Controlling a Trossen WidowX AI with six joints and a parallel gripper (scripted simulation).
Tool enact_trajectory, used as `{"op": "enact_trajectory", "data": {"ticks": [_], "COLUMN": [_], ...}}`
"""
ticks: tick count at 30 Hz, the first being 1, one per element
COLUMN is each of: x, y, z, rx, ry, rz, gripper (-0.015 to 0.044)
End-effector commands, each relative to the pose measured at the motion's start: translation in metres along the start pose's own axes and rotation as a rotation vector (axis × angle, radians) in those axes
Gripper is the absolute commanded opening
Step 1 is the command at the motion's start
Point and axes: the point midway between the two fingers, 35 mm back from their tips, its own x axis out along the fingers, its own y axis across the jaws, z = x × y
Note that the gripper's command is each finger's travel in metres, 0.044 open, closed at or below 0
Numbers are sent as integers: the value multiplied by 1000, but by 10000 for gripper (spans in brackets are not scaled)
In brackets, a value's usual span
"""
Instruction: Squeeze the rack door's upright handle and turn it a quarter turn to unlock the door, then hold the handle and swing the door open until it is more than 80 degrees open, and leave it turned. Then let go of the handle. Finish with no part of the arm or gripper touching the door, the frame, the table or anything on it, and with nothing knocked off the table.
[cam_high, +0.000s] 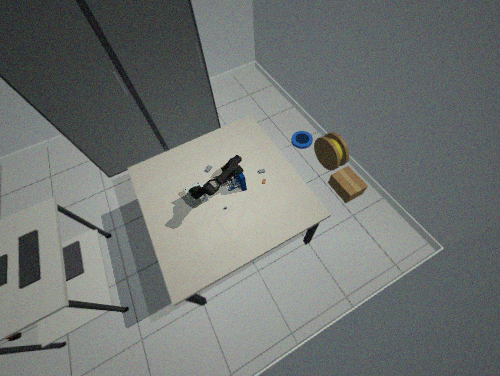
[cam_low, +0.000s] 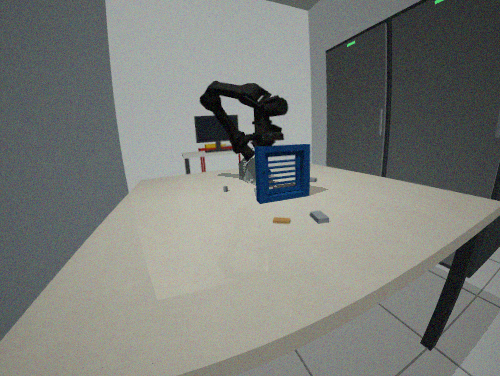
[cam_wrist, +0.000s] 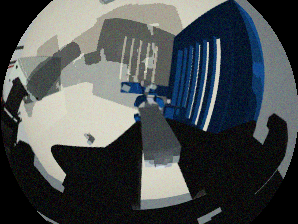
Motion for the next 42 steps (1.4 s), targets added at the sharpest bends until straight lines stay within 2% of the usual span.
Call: {"op": "enact_trajectory", "data": {"ticks": [1, 42], "x": [1, 1], "y": [0, 36], "z": [-1, 34], "rx": [4, 718], "ry": [2, 0], "rz": [1, 3], "gripper": [10, 10]}}
